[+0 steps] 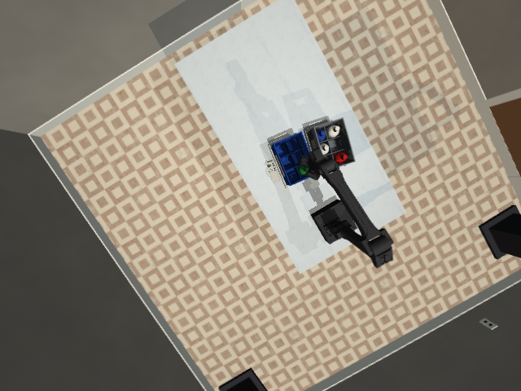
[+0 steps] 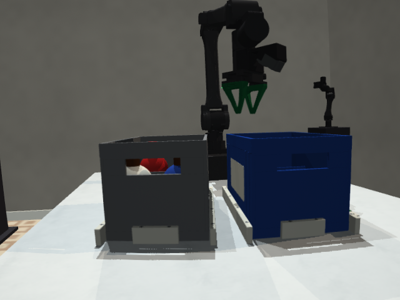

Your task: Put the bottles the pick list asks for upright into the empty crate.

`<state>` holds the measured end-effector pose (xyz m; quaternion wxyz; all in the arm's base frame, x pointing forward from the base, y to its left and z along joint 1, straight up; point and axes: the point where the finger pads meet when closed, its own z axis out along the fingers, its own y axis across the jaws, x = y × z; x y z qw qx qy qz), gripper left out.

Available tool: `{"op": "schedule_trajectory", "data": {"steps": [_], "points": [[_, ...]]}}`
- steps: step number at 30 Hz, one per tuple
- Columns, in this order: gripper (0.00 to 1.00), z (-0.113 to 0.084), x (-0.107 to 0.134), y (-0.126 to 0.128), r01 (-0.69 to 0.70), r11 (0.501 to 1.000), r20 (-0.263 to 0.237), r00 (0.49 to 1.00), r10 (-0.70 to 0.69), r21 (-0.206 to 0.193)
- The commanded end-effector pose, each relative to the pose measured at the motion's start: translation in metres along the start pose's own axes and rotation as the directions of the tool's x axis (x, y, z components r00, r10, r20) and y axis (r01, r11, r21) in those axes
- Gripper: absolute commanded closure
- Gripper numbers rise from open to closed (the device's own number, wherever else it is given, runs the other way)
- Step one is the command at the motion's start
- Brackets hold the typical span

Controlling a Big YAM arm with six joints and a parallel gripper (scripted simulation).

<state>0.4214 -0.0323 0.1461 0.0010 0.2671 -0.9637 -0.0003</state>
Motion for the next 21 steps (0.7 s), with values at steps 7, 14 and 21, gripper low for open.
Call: {"op": "schedule_trajectory", "data": {"steps": [7,14,21], "points": [[0.39,-0.0135,-0.0102,-0.0046,-0.001,1.0,0.03,1.0,0.0,0.022],[0.39,-0.0134,-0.0103,-0.0045,-0.001,1.0,0.03,1.0,0.0,0.022],[0.39,-0.0134,-0.0104,-0.0044,-0.001,1.0,0.03,1.0,0.0,0.022]]}}
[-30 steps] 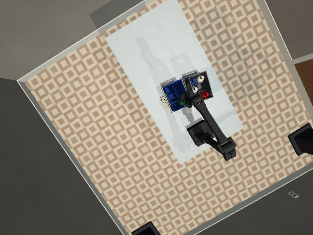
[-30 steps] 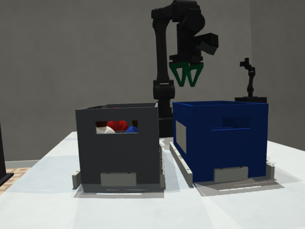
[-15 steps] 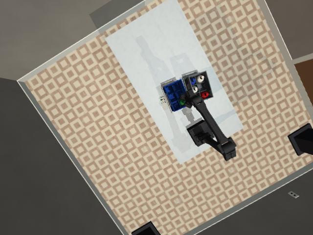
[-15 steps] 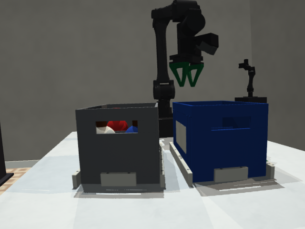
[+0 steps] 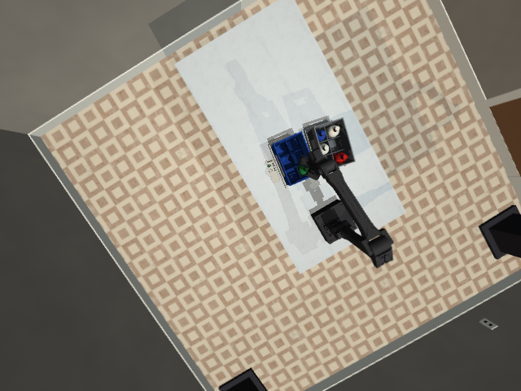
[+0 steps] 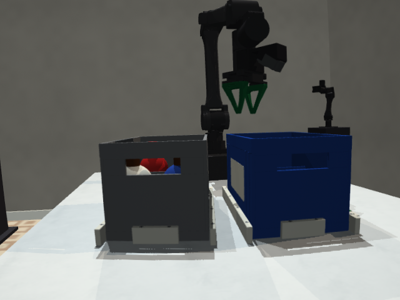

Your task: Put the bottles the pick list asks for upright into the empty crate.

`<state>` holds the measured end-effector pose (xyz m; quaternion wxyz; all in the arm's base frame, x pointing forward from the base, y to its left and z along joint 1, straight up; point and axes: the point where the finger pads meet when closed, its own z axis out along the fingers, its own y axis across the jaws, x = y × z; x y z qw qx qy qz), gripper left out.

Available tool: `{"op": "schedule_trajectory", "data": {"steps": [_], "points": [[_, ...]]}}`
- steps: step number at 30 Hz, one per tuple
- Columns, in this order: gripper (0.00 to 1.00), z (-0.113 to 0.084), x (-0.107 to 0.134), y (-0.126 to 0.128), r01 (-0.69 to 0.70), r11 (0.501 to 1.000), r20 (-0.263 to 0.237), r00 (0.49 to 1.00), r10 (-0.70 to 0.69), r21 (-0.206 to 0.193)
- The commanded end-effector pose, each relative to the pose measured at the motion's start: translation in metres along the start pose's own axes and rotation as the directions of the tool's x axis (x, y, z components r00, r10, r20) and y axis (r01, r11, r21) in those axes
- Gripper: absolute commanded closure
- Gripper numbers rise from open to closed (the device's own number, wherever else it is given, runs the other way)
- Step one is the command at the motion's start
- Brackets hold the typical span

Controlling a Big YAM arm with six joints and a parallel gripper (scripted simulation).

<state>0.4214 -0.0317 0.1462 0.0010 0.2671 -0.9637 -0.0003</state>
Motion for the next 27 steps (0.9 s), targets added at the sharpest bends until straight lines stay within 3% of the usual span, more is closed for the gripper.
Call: {"op": "schedule_trajectory", "data": {"steps": [1,27], "points": [[0.39,-0.0134,-0.0101,-0.0049,-0.001,1.0,0.03,1.0,0.0,0.022],[0.39,-0.0133,-0.0103,-0.0047,-0.001,1.0,0.03,1.0,0.0,0.022]]}}
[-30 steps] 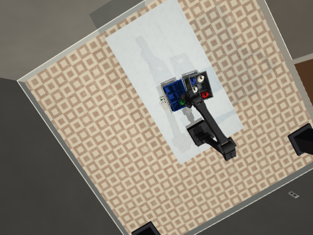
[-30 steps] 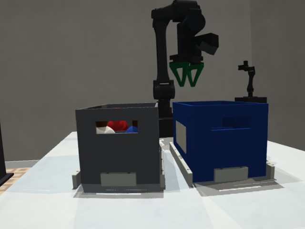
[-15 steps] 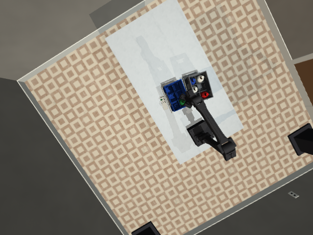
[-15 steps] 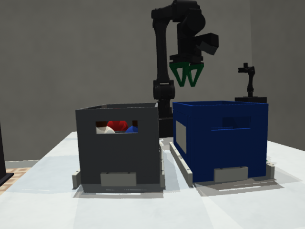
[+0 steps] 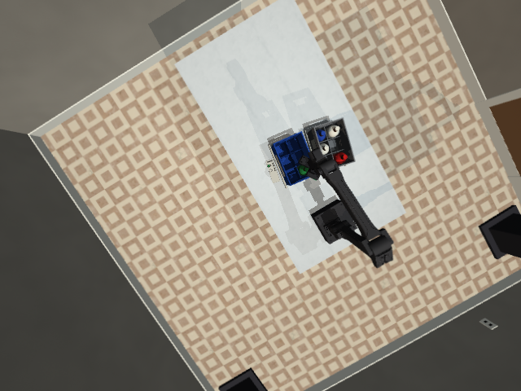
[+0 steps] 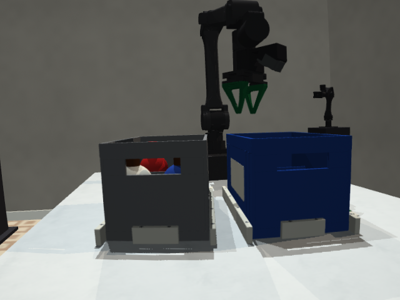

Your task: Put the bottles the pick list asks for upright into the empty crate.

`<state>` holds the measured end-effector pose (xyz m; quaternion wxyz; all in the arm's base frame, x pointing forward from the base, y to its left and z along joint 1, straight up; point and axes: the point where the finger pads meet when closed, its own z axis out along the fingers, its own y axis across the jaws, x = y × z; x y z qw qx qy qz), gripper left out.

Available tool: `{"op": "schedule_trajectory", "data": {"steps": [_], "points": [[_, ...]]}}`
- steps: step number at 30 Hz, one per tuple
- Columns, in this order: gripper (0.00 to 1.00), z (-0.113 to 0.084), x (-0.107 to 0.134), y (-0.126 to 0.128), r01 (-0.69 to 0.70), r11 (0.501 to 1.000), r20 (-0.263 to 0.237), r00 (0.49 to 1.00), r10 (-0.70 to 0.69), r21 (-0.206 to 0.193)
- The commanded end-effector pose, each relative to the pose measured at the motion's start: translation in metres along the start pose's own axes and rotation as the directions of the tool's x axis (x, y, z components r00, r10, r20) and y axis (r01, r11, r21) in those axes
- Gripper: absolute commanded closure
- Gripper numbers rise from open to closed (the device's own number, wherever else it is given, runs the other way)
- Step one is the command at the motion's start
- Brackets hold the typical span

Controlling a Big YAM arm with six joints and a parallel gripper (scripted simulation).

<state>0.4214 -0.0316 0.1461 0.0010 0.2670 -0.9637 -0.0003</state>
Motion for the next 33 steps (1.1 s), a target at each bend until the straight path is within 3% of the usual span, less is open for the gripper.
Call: {"op": "schedule_trajectory", "data": {"steps": [1,33], "points": [[0.39,-0.0134,-0.0102,-0.0048,0.0,1.0,0.03,1.0,0.0,0.022],[0.39,-0.0133,-0.0104,-0.0048,0.0,1.0,0.03,1.0,0.0,0.022]]}}
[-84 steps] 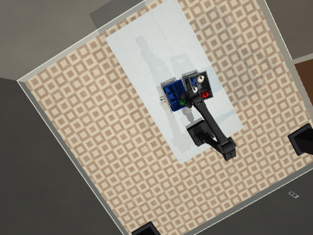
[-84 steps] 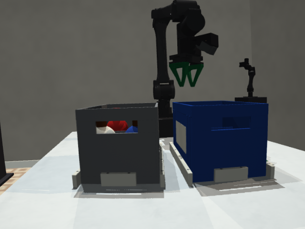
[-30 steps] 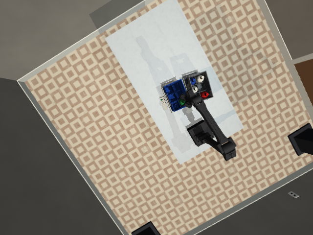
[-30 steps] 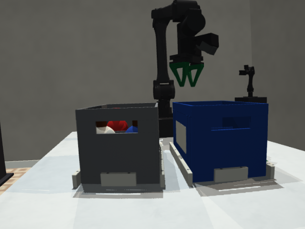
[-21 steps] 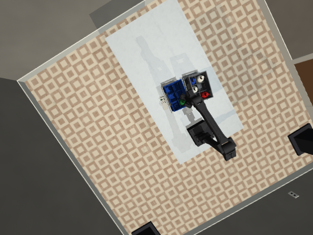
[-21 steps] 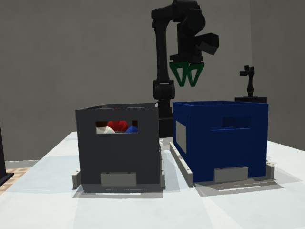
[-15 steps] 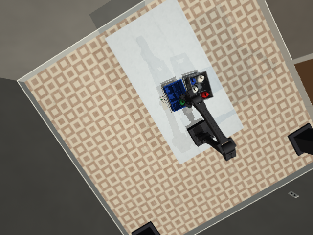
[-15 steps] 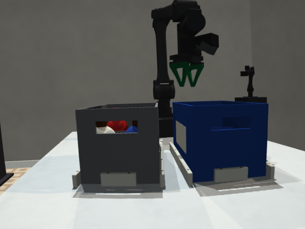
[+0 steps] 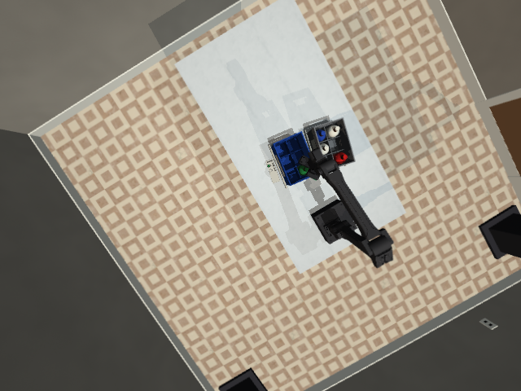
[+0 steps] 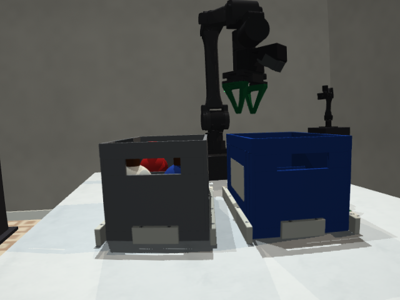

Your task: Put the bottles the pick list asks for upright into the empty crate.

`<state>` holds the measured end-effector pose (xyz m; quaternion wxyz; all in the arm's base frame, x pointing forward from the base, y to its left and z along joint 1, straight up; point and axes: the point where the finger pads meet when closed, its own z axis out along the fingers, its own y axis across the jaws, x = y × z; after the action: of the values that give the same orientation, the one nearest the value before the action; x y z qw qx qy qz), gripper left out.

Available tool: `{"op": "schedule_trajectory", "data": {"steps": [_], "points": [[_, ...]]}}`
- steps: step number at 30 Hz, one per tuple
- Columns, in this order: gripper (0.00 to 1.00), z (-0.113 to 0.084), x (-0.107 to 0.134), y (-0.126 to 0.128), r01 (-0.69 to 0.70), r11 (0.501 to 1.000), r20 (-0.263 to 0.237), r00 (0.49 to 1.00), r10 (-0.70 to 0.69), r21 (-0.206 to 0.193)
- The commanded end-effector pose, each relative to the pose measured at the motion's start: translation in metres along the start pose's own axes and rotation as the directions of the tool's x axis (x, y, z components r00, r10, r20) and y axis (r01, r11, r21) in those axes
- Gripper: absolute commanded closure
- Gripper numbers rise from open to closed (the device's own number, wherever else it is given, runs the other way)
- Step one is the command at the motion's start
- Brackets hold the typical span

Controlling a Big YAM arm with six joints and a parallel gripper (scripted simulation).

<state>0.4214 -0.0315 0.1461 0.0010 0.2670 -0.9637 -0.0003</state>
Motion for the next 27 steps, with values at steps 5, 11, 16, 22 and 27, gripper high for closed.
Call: {"op": "schedule_trajectory", "data": {"steps": [5,11,16,22,27], "points": [[0.39,-0.017,-0.024,-0.012,-0.001,1.0,0.037,0.999,0.0,0.027],[0.39,-0.016,-0.011,-0.043,-0.001,1.0,0.027,1.0,0.0,0.024],[0.39,-0.016,-0.006,-0.063,-0.001,1.0,0.027,1.0,0.0,0.024],[0.39,-0.016,0.002,-0.093,-0.001,1.0,0.026,1.0,0.0,0.026],[0.39,-0.016,0.009,-0.117,-0.001,1.0,0.024,1.0,0.0,0.027]]}}
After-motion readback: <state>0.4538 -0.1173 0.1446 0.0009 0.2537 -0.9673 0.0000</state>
